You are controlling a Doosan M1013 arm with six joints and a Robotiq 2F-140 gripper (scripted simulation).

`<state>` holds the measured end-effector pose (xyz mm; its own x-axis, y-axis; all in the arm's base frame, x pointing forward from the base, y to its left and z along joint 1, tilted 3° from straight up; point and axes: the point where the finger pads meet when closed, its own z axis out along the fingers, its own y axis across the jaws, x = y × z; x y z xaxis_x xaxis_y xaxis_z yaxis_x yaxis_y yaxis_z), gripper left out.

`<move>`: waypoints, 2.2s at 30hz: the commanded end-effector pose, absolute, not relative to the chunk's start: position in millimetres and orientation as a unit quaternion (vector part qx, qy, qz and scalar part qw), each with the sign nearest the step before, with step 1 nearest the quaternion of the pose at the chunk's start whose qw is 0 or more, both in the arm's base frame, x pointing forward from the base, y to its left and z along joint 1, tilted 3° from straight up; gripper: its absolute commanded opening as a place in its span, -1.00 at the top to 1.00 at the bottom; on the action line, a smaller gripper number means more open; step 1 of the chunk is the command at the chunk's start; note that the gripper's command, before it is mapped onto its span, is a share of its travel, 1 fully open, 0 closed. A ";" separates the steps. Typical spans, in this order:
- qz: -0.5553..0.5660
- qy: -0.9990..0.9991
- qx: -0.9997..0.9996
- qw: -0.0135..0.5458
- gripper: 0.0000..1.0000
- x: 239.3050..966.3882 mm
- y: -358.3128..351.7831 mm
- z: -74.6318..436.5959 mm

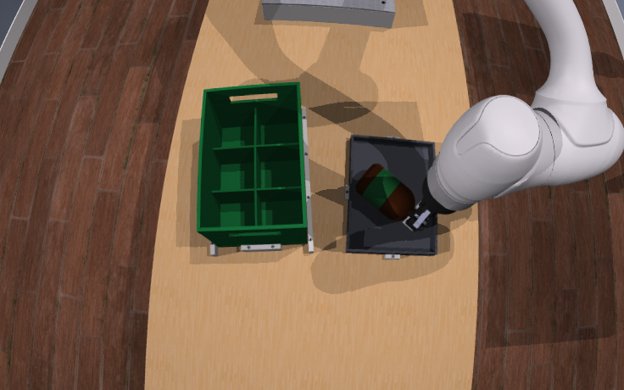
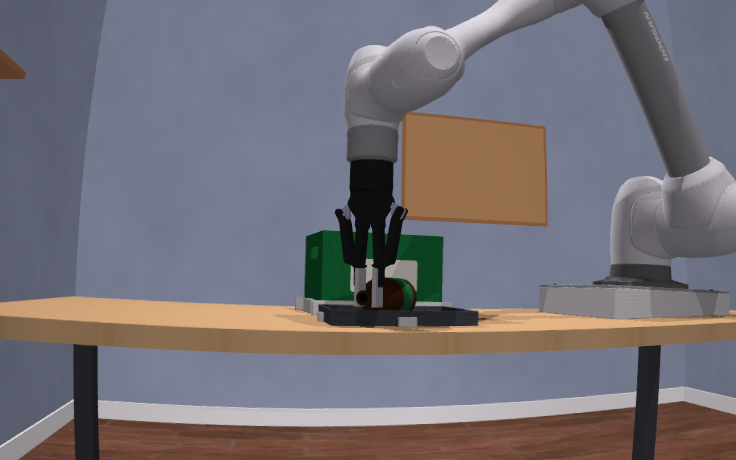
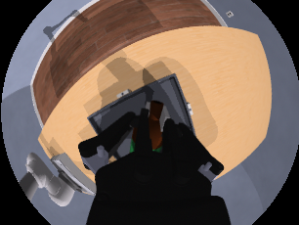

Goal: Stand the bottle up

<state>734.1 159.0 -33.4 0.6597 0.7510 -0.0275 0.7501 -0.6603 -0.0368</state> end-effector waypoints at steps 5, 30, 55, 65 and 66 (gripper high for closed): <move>0.020 -0.412 -0.911 0.011 0.80 734.2 159.0 -30.8; 0.020 -0.412 -0.911 0.011 0.80 734.9 159.0 -14.4; 0.020 -0.412 -0.911 0.011 0.80 736.5 158.8 19.6; 0.020 -0.412 -0.911 0.011 0.80 737.2 158.8 34.5; 0.020 -0.412 -0.911 0.011 0.80 737.3 158.8 36.4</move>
